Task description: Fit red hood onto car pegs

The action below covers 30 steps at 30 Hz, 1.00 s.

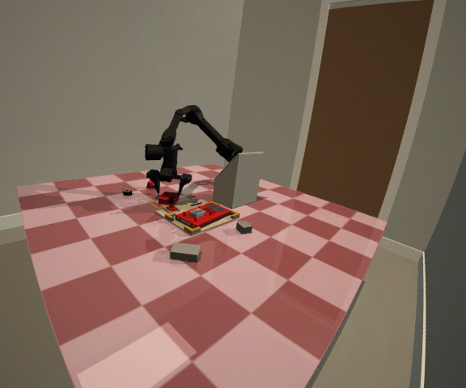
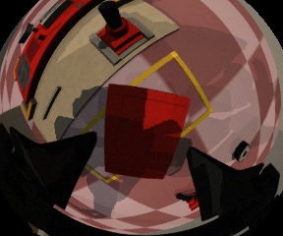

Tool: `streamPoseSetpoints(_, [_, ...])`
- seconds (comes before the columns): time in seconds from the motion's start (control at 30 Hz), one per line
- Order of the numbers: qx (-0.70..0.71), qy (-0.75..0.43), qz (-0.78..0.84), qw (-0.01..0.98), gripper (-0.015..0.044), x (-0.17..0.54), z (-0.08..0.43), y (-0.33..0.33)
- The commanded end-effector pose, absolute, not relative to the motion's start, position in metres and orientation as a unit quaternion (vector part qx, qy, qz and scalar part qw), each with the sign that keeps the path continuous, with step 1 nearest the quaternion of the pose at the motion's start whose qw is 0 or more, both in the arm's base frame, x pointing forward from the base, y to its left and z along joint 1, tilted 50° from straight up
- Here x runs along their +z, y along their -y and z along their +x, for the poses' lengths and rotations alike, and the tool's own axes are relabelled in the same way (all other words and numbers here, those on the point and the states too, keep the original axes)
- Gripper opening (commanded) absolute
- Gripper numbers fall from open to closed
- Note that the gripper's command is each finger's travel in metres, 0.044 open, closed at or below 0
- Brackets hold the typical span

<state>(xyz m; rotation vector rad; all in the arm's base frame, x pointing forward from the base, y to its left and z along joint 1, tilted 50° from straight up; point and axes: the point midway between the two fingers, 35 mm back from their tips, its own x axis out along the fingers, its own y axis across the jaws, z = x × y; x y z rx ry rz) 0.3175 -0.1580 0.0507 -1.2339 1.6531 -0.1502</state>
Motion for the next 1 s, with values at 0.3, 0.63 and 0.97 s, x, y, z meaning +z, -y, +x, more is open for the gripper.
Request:
streamPoseSetpoints(0.3, [-0.058, -0.689, -0.512, 0.509, 0.0440, 0.044, 0.317, 0.162])
streamPoseSetpoints(0.63, [-0.058, -0.689, -0.513, 0.509, 0.0440, 0.041, 0.317, 0.166])
streamPoseSetpoints(0.97, [-0.058, -0.689, -0.513, 0.509, 0.0440, 0.038, 0.317, 0.170])
